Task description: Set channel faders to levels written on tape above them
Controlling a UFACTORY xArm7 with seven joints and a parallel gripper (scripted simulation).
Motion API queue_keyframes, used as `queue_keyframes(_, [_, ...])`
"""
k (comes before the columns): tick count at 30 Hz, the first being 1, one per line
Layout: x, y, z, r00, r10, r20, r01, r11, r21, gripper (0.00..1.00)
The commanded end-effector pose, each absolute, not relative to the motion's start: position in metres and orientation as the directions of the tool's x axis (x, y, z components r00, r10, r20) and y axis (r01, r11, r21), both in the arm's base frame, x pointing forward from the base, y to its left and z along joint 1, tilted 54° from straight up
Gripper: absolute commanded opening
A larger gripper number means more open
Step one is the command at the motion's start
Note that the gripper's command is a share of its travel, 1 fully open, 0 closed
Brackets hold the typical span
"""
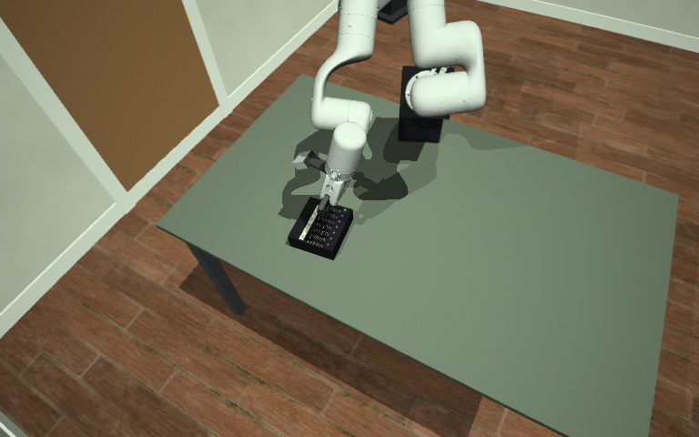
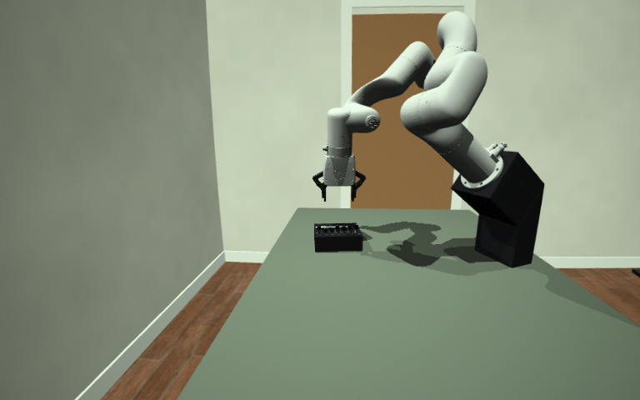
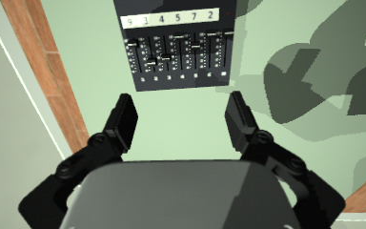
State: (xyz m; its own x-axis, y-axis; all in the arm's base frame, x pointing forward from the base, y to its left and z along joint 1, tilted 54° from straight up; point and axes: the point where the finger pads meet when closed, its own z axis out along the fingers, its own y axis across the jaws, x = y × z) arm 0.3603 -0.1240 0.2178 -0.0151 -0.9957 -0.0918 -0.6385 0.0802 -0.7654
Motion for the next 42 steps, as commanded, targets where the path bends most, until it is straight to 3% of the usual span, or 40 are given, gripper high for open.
queue_keyframes(1, [0.361,-0.162,0.217,0.124,-0.949,-0.291,-0.654,0.142,-0.743,1.00])
queue_keyframes(27, [0.364,-0.163,0.215,0.080,-0.913,-0.401,-0.664,0.252,-0.704,1.00])
queue_keyframes(35, [0.374,-0.154,0.210,-0.157,-0.735,-0.660,-0.663,0.574,-0.481,1.00])
queue_keyframes(40, [0.379,-0.150,0.206,-0.240,-0.646,-0.725,-0.642,0.666,-0.380,1.00])
queue_keyframes(42, [0.383,-0.148,0.203,-0.349,-0.507,-0.788,-0.594,0.770,-0.232,1.00])
